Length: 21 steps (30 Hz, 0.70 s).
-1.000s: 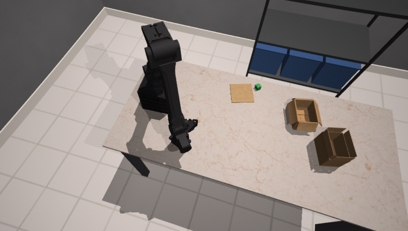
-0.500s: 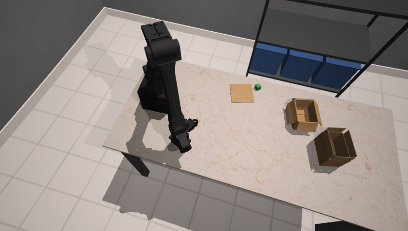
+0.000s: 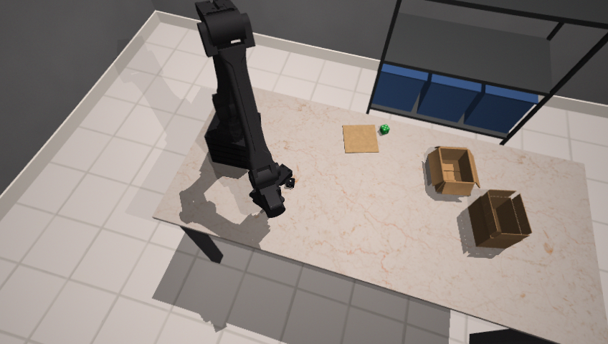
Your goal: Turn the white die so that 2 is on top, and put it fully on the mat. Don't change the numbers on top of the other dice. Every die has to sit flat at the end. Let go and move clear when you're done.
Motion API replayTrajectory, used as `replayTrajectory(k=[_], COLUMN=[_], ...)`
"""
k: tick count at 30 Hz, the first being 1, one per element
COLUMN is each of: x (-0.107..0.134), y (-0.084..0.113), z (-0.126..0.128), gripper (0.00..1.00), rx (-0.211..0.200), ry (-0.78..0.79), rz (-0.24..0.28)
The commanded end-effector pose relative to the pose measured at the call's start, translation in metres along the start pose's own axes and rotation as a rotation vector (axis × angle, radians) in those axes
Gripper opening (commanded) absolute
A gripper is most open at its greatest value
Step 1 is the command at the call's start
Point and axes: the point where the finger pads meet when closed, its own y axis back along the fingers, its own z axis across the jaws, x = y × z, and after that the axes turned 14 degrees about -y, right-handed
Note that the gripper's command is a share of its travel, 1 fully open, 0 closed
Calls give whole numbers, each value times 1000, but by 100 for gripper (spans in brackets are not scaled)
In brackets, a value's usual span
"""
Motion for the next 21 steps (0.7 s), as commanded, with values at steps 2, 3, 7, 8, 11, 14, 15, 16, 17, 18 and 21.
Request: replayTrajectory(k=[2, 3, 7, 8, 11, 14, 15, 16, 17, 18, 21], x=[11, 11, 9, 9, 10, 9, 4, -1, -3, -6, -24], y=[28, 29, 18, 18, 18, 18, 18, 18, 18, 17, 17], z=[-21, -21, -14, -14, -15, -17, -18, -19, -20, -23, -34], gripper=[26, 26, 26, 26, 26, 26, 26, 26, 26, 26, 26], rx=[42, 42, 7, 7, 14, 16, 14, 10, 8, 8, 6], ry=[-4, -6, -9, -9, -8, -14, -16, -8, -13, -20, -53], rz=[13, 13, 4, 4, 6, 6, 5, 4, 5, 5, 6])
